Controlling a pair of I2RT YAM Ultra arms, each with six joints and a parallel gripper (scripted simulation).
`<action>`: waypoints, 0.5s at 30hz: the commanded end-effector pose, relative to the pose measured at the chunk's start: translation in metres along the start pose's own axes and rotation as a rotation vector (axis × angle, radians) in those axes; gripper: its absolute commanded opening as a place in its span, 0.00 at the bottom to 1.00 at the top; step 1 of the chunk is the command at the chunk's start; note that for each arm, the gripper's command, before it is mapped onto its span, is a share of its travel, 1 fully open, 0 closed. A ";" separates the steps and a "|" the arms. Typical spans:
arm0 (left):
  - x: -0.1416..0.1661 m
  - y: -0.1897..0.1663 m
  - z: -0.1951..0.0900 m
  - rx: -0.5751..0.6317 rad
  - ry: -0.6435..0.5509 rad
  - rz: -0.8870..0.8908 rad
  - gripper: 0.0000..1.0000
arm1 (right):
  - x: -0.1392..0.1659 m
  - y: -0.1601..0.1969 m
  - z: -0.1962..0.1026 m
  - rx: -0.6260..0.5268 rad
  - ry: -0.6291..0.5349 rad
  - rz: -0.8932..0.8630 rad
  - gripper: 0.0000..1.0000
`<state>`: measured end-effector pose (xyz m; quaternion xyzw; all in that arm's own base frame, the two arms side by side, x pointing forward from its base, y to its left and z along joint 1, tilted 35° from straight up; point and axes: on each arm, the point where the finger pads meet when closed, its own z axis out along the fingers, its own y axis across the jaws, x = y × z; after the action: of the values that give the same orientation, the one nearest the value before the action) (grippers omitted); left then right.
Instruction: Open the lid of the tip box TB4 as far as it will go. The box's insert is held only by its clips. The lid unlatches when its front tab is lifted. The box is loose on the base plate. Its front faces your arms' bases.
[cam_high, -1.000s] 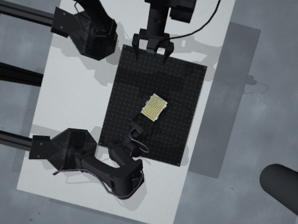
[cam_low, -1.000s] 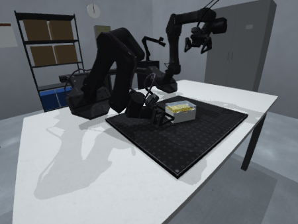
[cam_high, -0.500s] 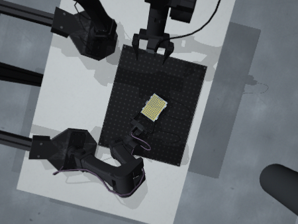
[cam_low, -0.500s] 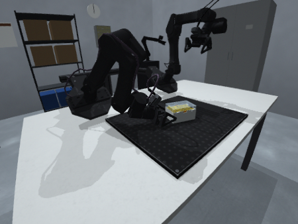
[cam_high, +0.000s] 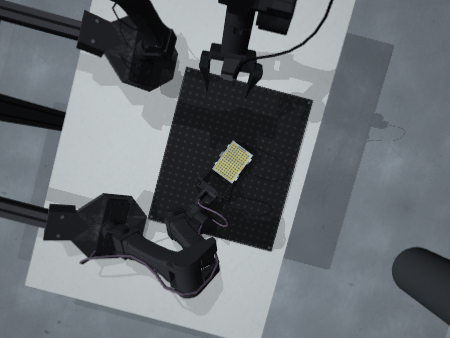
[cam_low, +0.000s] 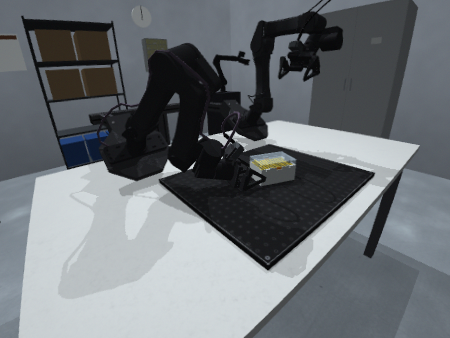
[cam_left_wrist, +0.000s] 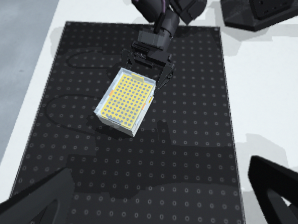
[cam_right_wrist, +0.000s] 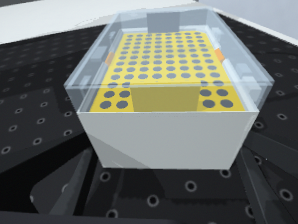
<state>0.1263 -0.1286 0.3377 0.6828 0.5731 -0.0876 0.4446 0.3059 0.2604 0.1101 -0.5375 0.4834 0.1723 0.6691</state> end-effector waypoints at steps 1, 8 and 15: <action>-0.005 -0.001 -0.003 0.001 -0.017 0.001 1.00 | 0.001 0.003 0.003 -0.021 -0.002 0.012 0.83; -0.007 0.001 -0.004 0.005 -0.022 0.002 0.89 | 0.000 0.000 0.003 -0.008 -0.005 0.001 0.72; 0.010 0.034 0.008 -0.084 0.039 0.008 0.43 | 0.000 0.000 0.003 -0.008 -0.005 0.001 0.84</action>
<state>0.1363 -0.1262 0.3398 0.6771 0.5779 -0.0741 0.4495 0.3059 0.2604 0.1101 -0.5375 0.4834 0.1723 0.6691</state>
